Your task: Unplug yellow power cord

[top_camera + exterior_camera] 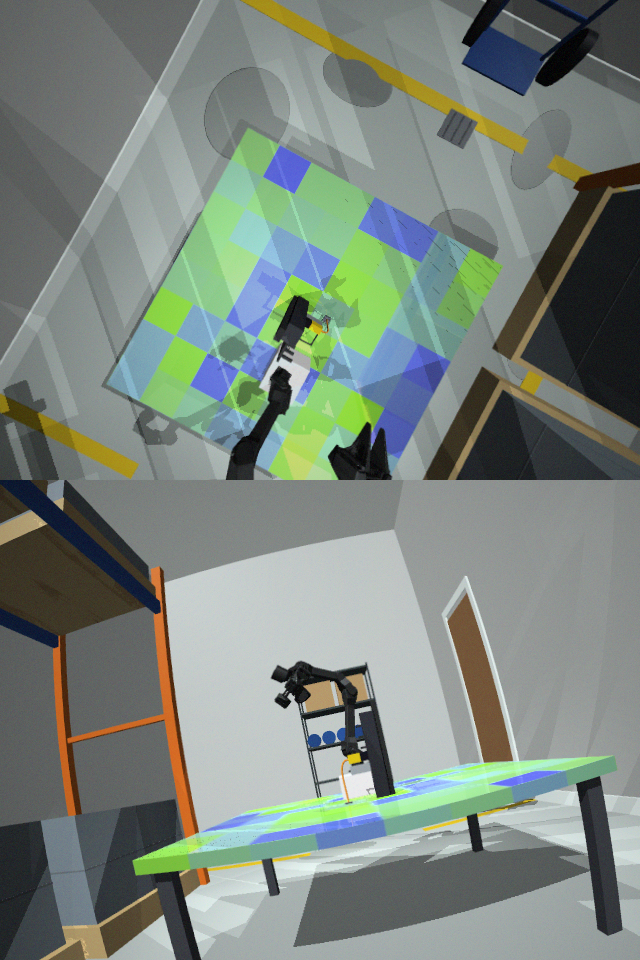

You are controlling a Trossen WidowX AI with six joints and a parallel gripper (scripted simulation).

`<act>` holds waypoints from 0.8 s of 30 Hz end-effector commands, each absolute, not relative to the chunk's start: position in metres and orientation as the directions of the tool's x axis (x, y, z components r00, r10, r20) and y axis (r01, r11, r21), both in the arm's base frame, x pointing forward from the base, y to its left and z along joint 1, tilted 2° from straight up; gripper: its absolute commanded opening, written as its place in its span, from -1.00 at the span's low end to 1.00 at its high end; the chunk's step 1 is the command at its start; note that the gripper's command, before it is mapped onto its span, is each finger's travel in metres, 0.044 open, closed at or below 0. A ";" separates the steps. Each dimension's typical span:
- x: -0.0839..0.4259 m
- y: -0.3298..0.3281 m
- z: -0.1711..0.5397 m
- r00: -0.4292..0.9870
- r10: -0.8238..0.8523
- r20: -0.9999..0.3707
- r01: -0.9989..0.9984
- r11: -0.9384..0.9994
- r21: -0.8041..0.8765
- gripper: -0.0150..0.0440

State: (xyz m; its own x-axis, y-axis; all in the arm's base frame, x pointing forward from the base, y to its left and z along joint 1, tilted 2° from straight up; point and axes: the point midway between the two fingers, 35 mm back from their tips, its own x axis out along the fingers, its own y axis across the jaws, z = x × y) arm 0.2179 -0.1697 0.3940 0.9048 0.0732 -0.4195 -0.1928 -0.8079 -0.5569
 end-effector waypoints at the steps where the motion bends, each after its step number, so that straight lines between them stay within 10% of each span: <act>1: 0.219 -0.169 0.392 0.901 0.077 -0.426 -0.190 -0.815 -0.548 0.78; 9: 0.267 -0.137 0.287 0.662 0.201 -0.722 0.171 -0.978 -0.115 0.06; 24: 0.273 -0.052 0.148 0.139 0.085 -0.987 0.967 -0.224 0.117 0.05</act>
